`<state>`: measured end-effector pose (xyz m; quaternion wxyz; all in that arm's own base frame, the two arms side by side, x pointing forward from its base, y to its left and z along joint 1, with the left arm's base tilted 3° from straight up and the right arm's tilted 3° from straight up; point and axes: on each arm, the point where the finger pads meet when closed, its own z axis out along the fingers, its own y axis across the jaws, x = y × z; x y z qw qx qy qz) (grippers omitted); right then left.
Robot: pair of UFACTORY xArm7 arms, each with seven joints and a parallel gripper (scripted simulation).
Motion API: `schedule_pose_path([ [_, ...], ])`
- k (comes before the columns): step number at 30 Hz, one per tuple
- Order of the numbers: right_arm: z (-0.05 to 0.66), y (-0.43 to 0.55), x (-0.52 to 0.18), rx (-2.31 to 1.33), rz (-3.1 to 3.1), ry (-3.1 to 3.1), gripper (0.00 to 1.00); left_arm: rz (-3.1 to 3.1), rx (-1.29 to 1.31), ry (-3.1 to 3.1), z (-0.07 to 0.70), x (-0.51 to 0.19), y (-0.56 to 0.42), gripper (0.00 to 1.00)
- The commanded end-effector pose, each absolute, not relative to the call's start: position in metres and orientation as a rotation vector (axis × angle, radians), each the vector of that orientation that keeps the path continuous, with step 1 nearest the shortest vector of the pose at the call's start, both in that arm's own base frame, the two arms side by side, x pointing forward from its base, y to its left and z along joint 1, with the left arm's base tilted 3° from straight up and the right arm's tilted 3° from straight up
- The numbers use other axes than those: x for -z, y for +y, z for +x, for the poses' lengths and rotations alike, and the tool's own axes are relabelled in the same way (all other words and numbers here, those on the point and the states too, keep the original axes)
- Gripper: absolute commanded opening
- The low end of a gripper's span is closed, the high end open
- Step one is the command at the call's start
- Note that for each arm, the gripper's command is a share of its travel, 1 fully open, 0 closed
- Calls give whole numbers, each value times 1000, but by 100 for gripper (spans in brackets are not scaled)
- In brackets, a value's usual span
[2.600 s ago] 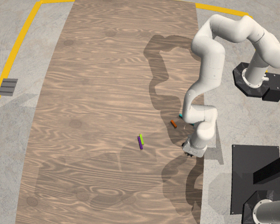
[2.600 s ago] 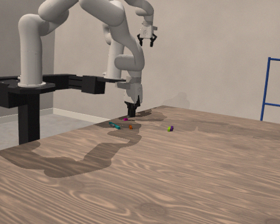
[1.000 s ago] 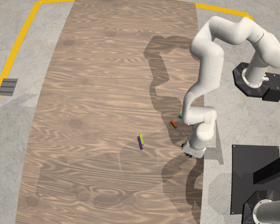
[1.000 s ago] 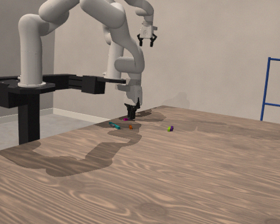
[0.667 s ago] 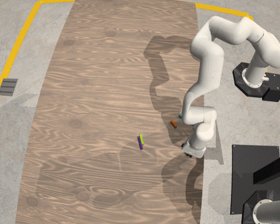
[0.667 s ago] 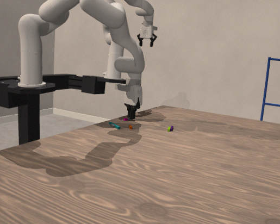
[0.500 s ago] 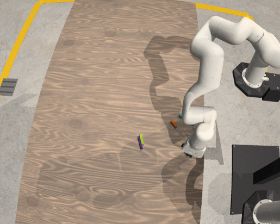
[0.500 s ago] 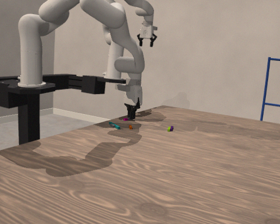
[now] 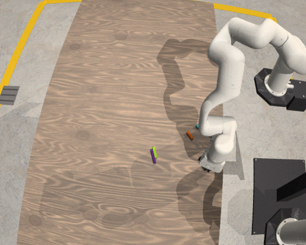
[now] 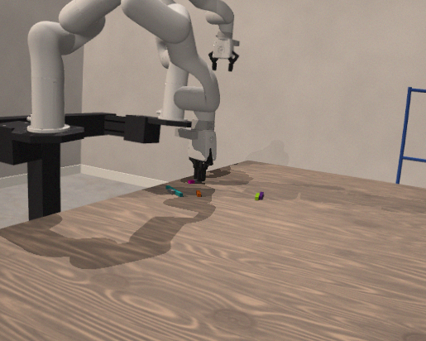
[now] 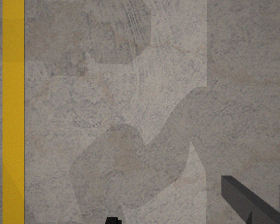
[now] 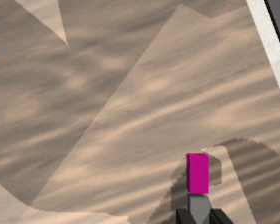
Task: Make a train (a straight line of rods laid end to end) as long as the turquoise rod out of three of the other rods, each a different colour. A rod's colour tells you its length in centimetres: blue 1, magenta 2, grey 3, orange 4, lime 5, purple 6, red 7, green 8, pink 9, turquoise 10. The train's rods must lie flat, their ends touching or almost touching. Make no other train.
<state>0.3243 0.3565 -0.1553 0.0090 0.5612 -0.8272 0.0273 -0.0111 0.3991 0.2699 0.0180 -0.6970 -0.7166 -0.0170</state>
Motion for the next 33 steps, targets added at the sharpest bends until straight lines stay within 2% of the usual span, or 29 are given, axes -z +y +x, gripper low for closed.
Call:
schedule_pose_path([
  [1, 325, 357, 154, -84, 1755, -2587, 6, -2163, 59, -2224, -11, -272, 400, 100],
  [25, 324, 356, 154, -84, 1755, -2587, 6, -2163, 59, -2224, -11, -272, 400, 100],
  [26, 324, 356, 154, -84, 1755, -2587, 10, -2163, 59, -2224, -11, -272, 400, 100],
  [30, 324, 356, 154, -84, 1755, -2587, 10, -2163, 59, -2224, -11, -272, 400, 100],
  [31, 324, 356, 154, -84, 1755, -2587, 14, -2163, 59, -2224, -11, -272, 400, 100],
  [33, 324, 356, 154, -84, 1755, -2587, 14, -2163, 59, -2224, -11, -272, 400, 100],
])
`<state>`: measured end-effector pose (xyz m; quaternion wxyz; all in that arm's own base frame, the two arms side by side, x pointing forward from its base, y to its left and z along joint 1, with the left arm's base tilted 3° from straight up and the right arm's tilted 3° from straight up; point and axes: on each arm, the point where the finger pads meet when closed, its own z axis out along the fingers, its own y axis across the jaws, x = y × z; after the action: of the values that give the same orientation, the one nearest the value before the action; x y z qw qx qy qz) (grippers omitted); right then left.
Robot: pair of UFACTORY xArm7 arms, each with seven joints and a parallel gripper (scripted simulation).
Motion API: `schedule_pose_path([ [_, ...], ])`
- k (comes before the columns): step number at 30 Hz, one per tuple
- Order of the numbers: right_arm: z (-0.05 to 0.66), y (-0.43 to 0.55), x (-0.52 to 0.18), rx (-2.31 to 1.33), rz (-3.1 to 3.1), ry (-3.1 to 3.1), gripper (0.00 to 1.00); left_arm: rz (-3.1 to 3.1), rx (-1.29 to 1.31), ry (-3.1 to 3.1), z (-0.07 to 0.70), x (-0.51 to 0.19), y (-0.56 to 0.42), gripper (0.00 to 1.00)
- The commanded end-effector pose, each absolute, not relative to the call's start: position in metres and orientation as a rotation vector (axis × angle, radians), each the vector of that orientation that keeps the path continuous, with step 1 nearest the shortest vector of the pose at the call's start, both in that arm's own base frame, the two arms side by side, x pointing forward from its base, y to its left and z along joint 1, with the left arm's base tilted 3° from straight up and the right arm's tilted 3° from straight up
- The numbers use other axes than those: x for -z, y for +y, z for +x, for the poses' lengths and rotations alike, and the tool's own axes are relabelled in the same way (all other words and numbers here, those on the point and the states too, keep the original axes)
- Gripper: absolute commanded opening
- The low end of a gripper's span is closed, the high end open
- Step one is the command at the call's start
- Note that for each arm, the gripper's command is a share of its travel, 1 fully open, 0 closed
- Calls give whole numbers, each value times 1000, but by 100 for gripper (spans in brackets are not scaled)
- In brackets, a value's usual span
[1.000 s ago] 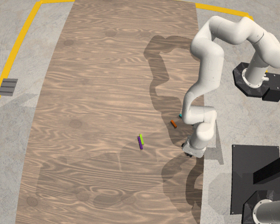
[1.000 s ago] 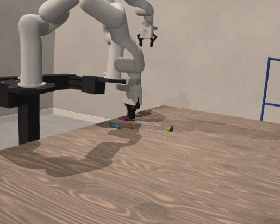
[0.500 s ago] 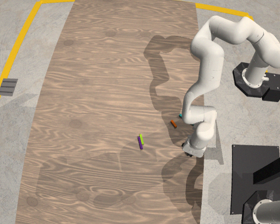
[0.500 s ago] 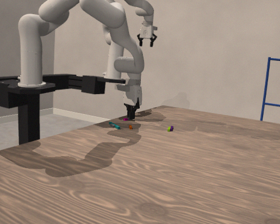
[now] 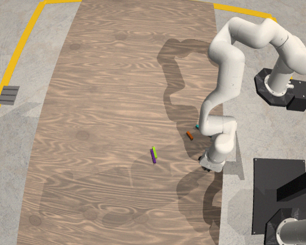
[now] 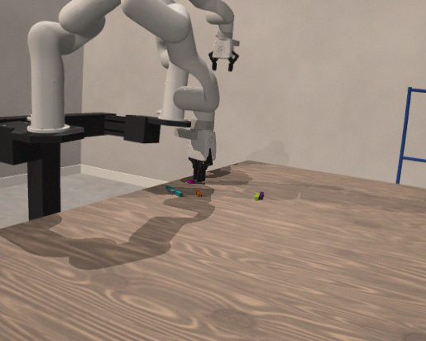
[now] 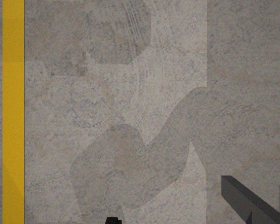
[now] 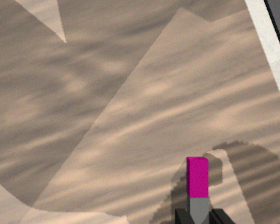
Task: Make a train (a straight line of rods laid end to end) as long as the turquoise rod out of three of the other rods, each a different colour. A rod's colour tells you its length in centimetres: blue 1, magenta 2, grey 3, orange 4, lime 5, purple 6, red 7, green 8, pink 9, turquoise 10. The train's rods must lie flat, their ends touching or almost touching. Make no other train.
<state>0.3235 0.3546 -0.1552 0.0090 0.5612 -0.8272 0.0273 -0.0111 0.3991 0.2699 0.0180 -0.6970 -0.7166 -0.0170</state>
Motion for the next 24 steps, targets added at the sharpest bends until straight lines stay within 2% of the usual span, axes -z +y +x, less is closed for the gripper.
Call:
schedule_pose_path([
  [1, 324, 356, 154, -84, 1755, -2587, 18, -2163, 59, -2224, -11, -272, 400, 100],
  [6, 324, 356, 154, -84, 1755, -2587, 22, -2163, 59, -2224, -11, -272, 400, 100],
  [7, 324, 356, 154, -84, 1755, -2587, 26, -2163, 59, -2224, -11, -272, 400, 100],
  [24, 324, 356, 147, -84, 1755, -2587, 26, -2163, 59, -2224, -11, -272, 400, 100],
])
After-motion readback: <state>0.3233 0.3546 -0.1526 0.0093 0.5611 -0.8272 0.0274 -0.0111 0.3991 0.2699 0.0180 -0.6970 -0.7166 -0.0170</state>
